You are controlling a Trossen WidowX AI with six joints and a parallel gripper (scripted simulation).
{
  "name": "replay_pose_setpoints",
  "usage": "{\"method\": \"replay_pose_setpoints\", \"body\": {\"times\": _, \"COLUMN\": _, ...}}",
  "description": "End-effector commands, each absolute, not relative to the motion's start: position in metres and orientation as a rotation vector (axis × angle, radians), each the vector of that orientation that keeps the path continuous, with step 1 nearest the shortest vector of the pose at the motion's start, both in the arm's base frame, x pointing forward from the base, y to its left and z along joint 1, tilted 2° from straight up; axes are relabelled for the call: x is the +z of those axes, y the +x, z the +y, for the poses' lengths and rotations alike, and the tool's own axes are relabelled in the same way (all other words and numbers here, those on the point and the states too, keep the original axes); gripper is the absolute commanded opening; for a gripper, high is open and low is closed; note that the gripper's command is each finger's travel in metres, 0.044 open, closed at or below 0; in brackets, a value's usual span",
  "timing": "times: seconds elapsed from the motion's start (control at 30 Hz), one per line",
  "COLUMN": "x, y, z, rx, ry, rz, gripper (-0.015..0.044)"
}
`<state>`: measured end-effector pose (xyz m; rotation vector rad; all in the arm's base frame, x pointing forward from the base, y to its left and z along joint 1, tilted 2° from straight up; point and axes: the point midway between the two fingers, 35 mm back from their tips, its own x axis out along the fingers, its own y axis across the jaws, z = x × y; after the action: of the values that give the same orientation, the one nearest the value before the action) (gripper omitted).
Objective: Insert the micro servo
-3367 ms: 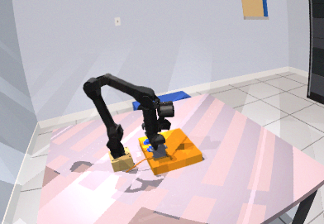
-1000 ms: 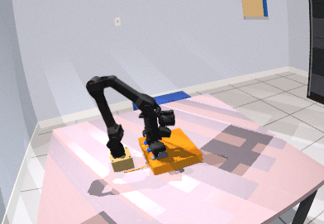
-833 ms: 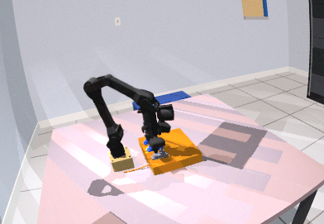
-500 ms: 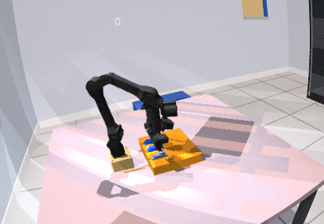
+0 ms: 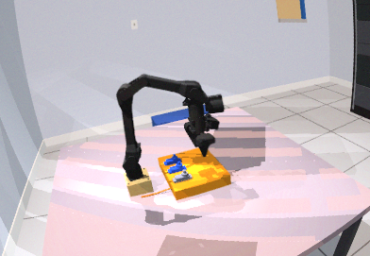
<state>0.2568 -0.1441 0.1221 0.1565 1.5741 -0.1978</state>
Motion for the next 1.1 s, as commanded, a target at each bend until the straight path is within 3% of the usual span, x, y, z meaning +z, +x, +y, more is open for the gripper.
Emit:
{"method": "replay_pose_setpoints", "body": {"times": 0.0, "x": 0.136, "y": 0.26, "z": -0.144, "rx": -0.201, "ry": 0.162, "rz": 1.572, "gripper": 0.044}}
{"method": "replay_pose_setpoints", "body": {"times": 0.17, "x": 0.17, "y": 0.252, "z": -0.141, "rx": -0.199, "ry": 0.154, "rz": 1.569, "gripper": 0.044}}
{"method": "replay_pose_setpoints", "body": {"times": 1.07, "x": 0.17, "y": 0.252, "z": -0.141, "rx": -0.199, "ry": 0.154, "rz": 1.569, "gripper": 0.044}}
